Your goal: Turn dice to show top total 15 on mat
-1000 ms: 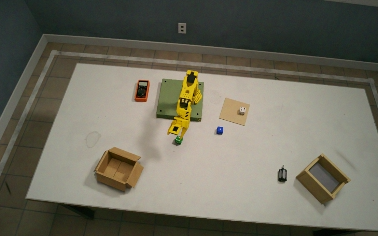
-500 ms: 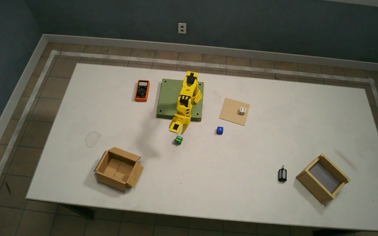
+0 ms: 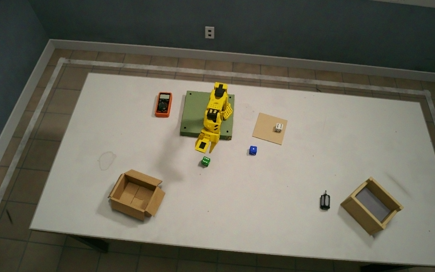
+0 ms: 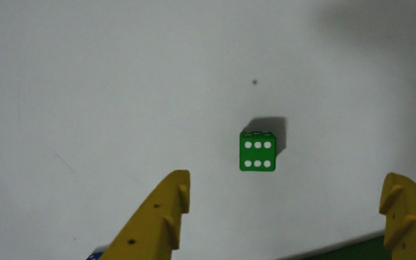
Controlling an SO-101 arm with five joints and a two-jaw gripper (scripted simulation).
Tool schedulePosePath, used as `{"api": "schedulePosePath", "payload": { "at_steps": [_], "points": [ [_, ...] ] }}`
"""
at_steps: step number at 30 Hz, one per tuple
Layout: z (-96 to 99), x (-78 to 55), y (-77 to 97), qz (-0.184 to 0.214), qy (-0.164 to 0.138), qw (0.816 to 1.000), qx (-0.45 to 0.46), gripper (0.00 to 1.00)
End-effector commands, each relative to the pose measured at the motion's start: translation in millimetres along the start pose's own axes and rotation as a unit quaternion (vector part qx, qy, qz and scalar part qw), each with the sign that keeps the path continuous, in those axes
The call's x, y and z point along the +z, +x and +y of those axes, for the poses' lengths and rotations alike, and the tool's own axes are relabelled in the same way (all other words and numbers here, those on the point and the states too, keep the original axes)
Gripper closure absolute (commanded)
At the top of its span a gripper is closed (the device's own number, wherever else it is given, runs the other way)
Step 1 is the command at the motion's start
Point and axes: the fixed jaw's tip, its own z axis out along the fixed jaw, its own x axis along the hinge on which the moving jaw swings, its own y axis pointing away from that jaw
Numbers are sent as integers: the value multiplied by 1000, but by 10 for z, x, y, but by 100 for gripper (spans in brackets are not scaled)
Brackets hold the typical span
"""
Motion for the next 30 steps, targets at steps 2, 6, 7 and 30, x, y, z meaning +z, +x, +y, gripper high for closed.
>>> {"api": "schedulePosePath", "payload": {
  "at_steps": [2, 6, 7, 30],
  "points": [
    [27, 28, 25, 11, -1, 1000, -1, 65],
    [20, 85, 53, 24, 3, 1000, -1, 65],
    [16, 115, 69, 31, 5, 999, -1, 65],
    [-154, 897, 748, 249, 61, 967, -2, 65]
  ]
}}
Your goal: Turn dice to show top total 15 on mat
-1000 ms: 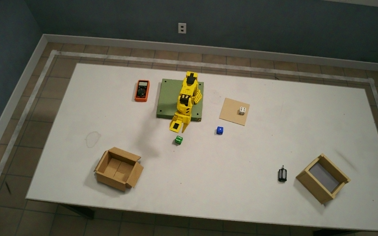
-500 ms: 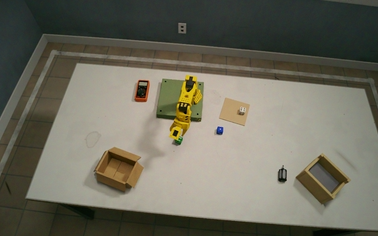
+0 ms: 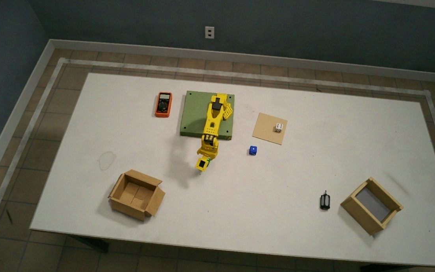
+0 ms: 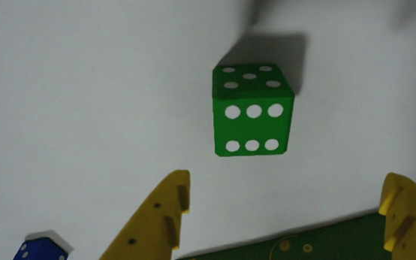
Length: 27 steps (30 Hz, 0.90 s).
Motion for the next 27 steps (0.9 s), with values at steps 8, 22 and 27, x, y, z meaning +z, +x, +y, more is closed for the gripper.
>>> {"api": "schedulePosePath", "payload": {
  "at_steps": [8, 22, 27],
  "points": [
    [75, 57, 64, 23, 5, 1000, -14, 65],
    [75, 57, 64, 23, 5, 1000, -14, 65],
    [75, 66, 64, 23, 5, 1000, -14, 65]
  ]
}}
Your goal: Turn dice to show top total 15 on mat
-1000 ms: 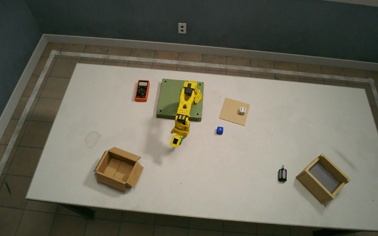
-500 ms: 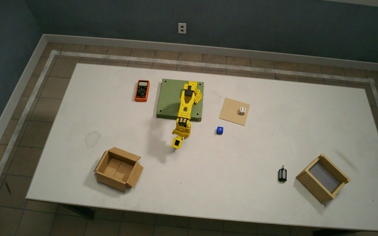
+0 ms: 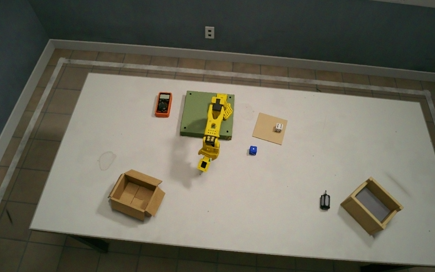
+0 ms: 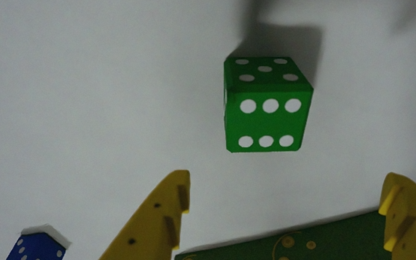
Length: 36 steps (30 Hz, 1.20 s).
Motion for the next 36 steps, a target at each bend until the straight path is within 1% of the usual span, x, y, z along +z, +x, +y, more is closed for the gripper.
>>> {"api": "schedulePosePath", "payload": {
  "at_steps": [1, 9, 11, 26, 28, 36],
  "points": [
    [25, 41, 23, 10, 2, 1000, -2, 65],
    [27, 124, 17, 10, 2, 1000, -2, 65],
    [27, 124, 17, 10, 2, 1000, -2, 65],
    [26, 386, 21, 10, 2, 1000, -2, 65],
    [26, 386, 21, 10, 2, 1000, -2, 65],
    [24, 466, 29, 10, 2, 1000, -2, 65]
  ]
}}
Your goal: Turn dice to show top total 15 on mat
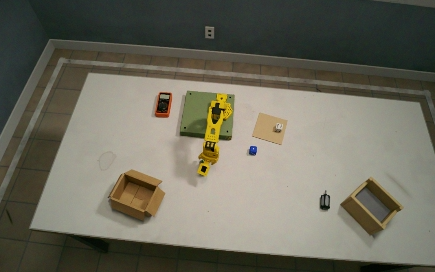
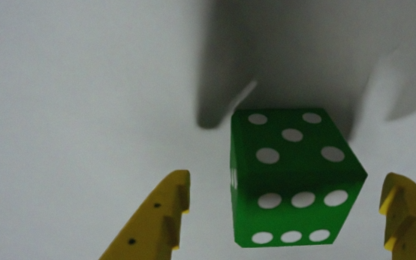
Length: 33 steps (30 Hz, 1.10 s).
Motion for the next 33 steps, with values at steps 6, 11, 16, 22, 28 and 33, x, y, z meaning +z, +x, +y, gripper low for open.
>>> {"api": "schedulePosePath", "payload": {
  "at_steps": [6, 11, 16, 22, 28, 33],
  "points": [
    [18, 92, 54, 12, 3, 1000, -2, 65],
    [18, 92, 54, 12, 3, 1000, -2, 65],
    [15, 92, 54, 12, 3, 1000, -2, 66],
    [2, 92, 53, 12, 3, 1000, -2, 68],
    [-12, 92, 53, 12, 3, 1000, -2, 70],
    [-34, 92, 52, 12, 2, 1000, -2, 74]
  ]
}}
